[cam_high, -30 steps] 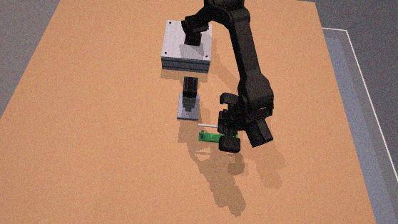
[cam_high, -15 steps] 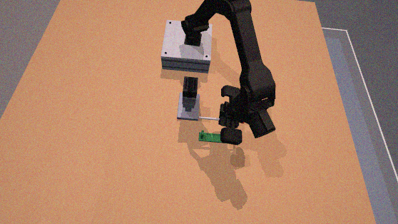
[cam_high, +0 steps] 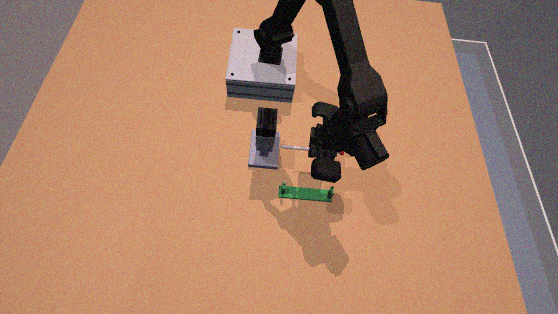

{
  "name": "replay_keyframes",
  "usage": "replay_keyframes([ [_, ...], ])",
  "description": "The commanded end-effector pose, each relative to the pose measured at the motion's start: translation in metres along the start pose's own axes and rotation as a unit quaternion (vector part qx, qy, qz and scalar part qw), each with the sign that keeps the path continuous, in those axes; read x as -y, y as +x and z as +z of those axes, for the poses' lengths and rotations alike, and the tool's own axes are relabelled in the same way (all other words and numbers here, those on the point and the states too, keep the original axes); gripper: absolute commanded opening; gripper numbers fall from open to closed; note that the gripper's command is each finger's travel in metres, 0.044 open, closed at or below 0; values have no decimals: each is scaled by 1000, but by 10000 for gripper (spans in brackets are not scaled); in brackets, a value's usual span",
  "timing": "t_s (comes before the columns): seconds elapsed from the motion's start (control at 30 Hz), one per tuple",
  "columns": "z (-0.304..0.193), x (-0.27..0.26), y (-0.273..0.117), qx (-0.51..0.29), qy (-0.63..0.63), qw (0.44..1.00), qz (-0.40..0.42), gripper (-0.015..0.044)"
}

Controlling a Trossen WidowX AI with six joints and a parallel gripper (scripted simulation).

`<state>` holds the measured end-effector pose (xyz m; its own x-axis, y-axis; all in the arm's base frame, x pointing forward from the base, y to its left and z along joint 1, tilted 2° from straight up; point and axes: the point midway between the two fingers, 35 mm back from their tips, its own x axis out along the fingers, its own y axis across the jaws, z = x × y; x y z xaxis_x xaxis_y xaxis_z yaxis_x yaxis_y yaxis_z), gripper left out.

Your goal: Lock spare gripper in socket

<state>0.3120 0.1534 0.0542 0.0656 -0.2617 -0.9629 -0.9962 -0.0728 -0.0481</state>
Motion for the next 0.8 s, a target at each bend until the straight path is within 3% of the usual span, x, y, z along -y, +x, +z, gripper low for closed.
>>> replay_keyframes([
  [0.0,0,-12,-3,3,3,1000,-1,0],
  [0.4,-2,-37,-2,4,3,1000,0,0],
  [0.77,11,-36,45,5,2,1000,2,0],
])
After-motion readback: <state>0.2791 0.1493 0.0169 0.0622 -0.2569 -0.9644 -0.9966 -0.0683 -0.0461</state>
